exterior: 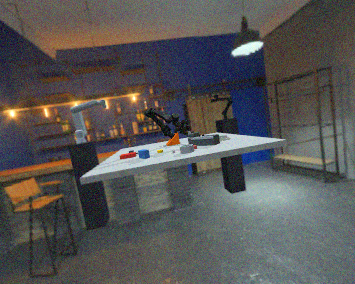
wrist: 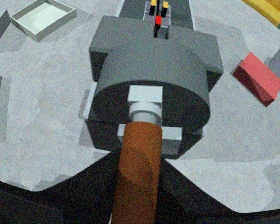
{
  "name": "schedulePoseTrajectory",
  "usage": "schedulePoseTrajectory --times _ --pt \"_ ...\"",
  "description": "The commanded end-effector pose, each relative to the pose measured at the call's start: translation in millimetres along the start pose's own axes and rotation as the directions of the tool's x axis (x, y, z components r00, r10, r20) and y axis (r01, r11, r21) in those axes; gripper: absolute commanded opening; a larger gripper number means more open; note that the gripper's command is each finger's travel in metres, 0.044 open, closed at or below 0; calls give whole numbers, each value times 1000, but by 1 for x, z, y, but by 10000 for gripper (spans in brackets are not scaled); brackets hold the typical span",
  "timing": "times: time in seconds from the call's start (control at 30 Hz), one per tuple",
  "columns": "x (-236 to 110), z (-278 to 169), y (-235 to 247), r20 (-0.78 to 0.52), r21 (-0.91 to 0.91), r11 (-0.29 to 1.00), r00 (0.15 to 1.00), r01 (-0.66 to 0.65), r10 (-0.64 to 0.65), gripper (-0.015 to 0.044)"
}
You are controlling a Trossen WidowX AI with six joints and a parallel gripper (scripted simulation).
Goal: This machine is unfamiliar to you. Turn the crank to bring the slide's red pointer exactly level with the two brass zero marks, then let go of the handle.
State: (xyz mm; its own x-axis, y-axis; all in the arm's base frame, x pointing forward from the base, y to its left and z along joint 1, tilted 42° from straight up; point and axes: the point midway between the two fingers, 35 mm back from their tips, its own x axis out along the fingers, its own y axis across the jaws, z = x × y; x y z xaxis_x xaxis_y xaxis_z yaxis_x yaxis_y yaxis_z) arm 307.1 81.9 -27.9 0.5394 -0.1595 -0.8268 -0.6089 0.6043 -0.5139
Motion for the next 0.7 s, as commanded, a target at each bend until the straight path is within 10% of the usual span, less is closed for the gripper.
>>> schedulePoseTrajectory --times 0.0,0.67 --pt "-2 1 -10 4 -2 1000 1000 4 -4 0" --pt "2 -1 -23 4 -2 1000 1000 5 -5 0"
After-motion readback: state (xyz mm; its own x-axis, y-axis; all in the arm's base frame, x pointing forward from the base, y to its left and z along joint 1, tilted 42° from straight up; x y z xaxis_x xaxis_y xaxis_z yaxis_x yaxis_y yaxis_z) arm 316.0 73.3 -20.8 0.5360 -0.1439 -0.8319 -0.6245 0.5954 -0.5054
